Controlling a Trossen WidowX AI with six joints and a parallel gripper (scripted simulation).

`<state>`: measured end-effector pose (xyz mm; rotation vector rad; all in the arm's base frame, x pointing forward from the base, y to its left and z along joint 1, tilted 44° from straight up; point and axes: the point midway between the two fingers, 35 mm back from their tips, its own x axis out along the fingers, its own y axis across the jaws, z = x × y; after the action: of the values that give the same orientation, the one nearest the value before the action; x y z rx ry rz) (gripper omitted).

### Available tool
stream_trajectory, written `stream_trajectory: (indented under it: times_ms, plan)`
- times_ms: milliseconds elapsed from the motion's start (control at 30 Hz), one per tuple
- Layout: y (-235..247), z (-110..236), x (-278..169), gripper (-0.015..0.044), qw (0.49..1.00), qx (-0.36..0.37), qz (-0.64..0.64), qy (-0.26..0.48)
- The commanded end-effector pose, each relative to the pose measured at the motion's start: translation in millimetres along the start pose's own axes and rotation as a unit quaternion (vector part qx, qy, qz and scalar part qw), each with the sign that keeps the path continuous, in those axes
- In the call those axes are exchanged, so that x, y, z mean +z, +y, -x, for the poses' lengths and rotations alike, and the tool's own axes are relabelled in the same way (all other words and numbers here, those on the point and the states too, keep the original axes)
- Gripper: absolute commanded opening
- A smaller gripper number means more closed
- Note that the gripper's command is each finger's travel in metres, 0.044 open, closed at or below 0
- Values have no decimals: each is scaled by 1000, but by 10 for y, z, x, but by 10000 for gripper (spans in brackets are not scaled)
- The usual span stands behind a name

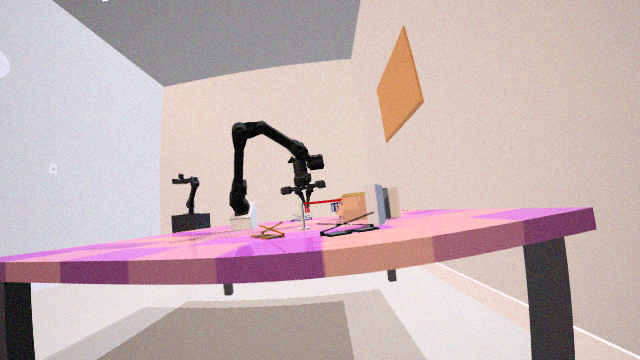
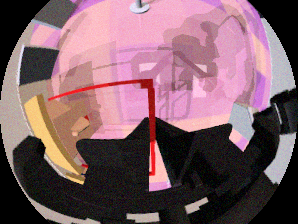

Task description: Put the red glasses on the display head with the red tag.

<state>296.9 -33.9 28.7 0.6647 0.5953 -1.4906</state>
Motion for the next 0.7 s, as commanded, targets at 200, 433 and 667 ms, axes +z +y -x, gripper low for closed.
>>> stream_trajectory:
  times_ms: [200,433,667]
  plan:
    - [134,-22,0,0,1000,-2,5,-4]
    - [231,-28,0,0,1000,-1,5,-4]
    - [329,-34,1,0,1000,-1,4,-4]
